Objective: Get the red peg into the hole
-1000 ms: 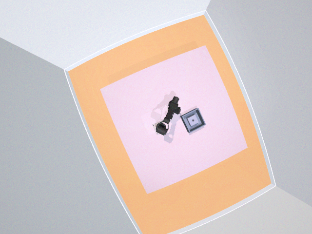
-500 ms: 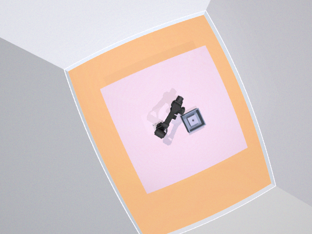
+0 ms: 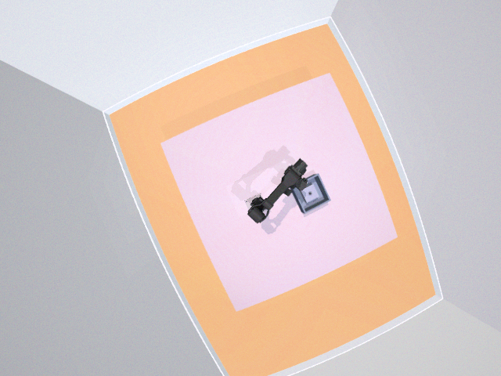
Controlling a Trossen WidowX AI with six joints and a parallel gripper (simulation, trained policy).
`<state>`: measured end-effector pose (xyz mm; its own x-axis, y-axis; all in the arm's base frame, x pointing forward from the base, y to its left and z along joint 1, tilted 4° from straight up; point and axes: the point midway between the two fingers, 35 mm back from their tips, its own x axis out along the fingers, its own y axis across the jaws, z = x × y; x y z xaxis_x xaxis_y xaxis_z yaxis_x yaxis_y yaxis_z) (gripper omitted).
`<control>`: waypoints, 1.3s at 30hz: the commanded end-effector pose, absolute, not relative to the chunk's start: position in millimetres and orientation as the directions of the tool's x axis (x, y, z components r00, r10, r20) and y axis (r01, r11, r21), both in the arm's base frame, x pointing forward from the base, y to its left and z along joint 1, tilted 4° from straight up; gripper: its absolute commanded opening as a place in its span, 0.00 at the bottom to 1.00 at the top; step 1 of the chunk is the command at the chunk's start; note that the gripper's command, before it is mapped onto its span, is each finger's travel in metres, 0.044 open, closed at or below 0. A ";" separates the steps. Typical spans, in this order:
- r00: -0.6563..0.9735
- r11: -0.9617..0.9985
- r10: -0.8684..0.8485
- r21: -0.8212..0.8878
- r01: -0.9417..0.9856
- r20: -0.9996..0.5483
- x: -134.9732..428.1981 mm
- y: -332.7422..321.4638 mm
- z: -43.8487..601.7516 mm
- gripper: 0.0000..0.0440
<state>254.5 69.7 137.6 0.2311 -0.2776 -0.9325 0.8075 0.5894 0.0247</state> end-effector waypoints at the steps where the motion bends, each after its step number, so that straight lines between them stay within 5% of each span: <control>1: 0.238 0.557 -0.300 0.033 0.830 -0.924 268.5 54.9 140.2 0.00; 35: 0.207 0.629 -0.254 0.001 0.777 -0.945 342.2 -43.7 81.4 0.00; 39: 0.183 0.659 -0.226 -0.012 0.752 -0.957 340.7 -44.0 69.3 0.12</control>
<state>343.6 -43.5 83.5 0.2140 -0.2493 -0.9445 0.7722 0.6354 0.0072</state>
